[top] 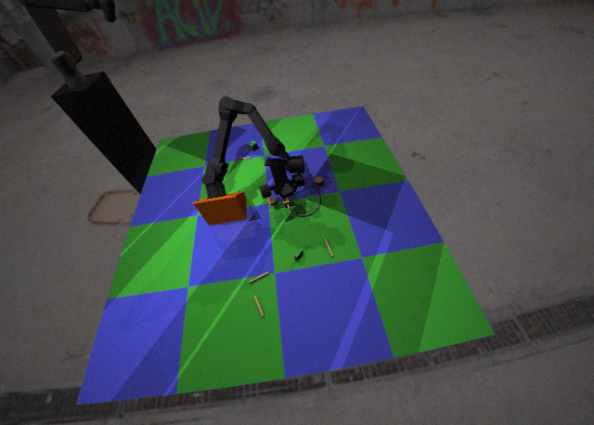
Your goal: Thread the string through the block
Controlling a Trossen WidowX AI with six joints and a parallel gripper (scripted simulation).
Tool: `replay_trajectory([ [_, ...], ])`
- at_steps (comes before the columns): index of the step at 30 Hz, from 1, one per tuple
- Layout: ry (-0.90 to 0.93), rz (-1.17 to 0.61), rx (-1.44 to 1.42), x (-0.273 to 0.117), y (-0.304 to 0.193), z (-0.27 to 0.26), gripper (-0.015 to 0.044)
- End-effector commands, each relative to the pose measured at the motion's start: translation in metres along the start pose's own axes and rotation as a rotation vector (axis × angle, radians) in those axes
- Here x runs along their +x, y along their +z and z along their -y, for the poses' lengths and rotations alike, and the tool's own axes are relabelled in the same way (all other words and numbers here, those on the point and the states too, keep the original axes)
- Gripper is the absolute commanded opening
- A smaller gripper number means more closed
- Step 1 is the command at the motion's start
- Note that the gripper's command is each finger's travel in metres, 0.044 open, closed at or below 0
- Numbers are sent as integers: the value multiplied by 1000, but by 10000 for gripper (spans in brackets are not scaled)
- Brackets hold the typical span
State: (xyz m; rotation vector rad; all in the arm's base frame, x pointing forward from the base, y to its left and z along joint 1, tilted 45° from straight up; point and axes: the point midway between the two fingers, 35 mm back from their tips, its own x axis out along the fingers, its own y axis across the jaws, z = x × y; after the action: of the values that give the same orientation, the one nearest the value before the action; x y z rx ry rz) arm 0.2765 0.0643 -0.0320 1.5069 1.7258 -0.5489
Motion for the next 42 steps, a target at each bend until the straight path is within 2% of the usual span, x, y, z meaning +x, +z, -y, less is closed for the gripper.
replay_trajectory([
  [1,0,17,1,0,0,1,0],
  [42,1,14,-4,-4,-44,1,0],
])
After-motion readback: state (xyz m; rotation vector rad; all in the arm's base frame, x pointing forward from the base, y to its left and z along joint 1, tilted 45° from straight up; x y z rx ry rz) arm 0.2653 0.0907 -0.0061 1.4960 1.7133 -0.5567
